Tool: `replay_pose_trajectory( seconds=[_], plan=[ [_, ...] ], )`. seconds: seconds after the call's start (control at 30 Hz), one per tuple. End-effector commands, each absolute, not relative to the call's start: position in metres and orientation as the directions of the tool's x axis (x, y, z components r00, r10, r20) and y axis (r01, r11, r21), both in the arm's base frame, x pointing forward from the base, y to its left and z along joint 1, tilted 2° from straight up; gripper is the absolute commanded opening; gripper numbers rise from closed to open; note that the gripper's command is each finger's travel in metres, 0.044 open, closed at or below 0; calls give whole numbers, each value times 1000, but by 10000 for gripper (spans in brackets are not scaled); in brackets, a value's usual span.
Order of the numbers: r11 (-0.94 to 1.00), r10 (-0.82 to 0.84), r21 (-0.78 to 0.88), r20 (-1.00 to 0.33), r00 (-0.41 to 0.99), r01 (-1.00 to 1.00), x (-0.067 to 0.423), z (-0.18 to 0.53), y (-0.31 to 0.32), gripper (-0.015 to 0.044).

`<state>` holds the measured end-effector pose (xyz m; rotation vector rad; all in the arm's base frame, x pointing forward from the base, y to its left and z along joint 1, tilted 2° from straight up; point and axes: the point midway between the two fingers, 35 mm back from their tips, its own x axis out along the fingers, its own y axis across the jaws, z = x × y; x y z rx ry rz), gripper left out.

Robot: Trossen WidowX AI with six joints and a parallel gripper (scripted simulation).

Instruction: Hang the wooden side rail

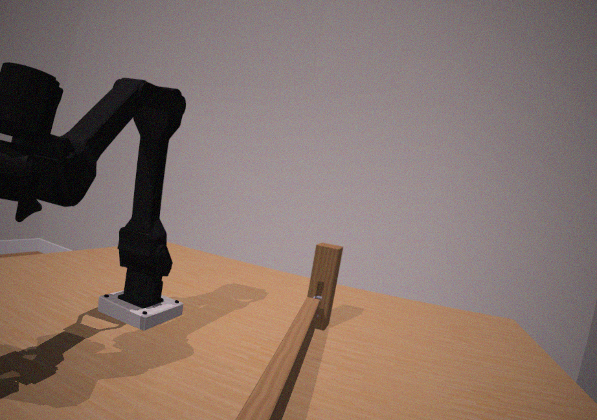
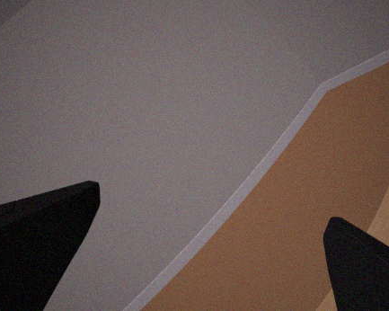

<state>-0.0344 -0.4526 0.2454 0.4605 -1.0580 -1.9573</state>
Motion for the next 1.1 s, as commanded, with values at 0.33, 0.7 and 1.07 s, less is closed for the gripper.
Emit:
replay_pose_trajectory(
  seconds=[0.33,0.7,1.07],
  plan=[
    [-89,-992,697,2,-126,712,144,247,-375,440],
    [209,-954,581,-57,295,787,242,236,-260,440],
    [567,-726,450,-122,676,690,282,211,-127,440]
  ],
)
